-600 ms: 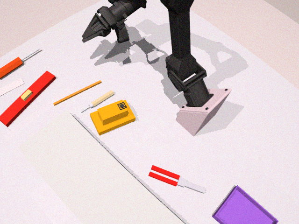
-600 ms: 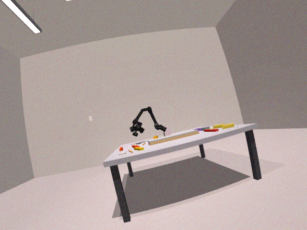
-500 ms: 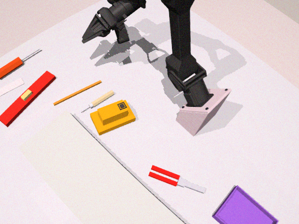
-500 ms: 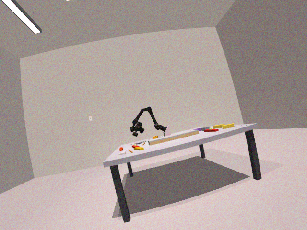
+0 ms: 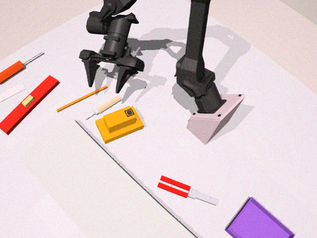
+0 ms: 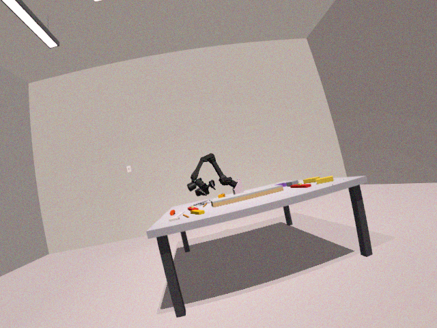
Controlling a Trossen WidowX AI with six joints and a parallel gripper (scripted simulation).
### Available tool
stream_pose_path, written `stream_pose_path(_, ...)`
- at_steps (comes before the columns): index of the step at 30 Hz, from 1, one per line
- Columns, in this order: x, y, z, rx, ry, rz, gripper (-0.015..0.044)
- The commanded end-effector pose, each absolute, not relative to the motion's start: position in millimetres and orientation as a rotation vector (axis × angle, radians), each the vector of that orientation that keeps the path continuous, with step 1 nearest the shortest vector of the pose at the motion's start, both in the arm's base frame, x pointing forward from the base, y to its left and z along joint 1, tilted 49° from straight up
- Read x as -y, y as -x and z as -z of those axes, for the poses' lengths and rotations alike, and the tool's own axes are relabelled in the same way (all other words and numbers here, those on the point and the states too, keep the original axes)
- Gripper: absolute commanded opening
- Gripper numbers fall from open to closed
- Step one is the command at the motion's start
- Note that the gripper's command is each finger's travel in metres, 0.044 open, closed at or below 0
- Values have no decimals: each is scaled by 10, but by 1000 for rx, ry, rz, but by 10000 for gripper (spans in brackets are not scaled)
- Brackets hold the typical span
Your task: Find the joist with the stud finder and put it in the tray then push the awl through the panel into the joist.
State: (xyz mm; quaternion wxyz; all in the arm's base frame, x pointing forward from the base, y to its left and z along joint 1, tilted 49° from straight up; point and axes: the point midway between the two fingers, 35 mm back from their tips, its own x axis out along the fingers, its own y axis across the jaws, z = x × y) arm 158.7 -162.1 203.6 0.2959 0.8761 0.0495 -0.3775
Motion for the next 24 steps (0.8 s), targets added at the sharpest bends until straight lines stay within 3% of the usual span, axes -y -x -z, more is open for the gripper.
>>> stream_pose_path(1, 1485, -1666, -1584, -482, -1775, 1121, 440)
stream_pose_path(13, 1294, -1773, -1210, -983, -498, 981, 440)
stream_pose_path(24, 1075, -1975, -1337, -1081, 519, 791, 440)
